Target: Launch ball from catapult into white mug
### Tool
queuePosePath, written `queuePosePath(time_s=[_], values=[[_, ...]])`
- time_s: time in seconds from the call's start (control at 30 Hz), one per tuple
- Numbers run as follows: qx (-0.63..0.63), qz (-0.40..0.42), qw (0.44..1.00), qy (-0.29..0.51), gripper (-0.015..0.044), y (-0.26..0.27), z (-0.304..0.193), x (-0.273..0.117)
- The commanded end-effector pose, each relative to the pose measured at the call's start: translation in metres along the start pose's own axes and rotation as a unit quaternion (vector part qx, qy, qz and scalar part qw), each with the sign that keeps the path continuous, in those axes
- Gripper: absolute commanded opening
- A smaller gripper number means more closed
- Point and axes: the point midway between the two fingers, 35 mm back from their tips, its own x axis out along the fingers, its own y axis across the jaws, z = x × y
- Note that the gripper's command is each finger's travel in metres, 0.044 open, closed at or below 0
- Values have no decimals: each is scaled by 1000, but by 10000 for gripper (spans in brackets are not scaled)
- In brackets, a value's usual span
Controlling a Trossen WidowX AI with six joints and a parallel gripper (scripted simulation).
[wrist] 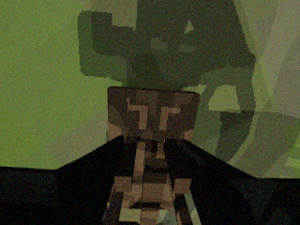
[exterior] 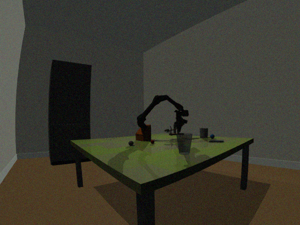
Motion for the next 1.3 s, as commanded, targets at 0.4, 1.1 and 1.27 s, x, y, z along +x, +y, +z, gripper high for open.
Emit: queuePosePath(time_s=[0.4,1.1,1.27], values=[[2,1,1000,-2,0,0,2,21],[5,3,1000,1,26,0,1,41],[5,3,1000,1,157,0,1,41]])
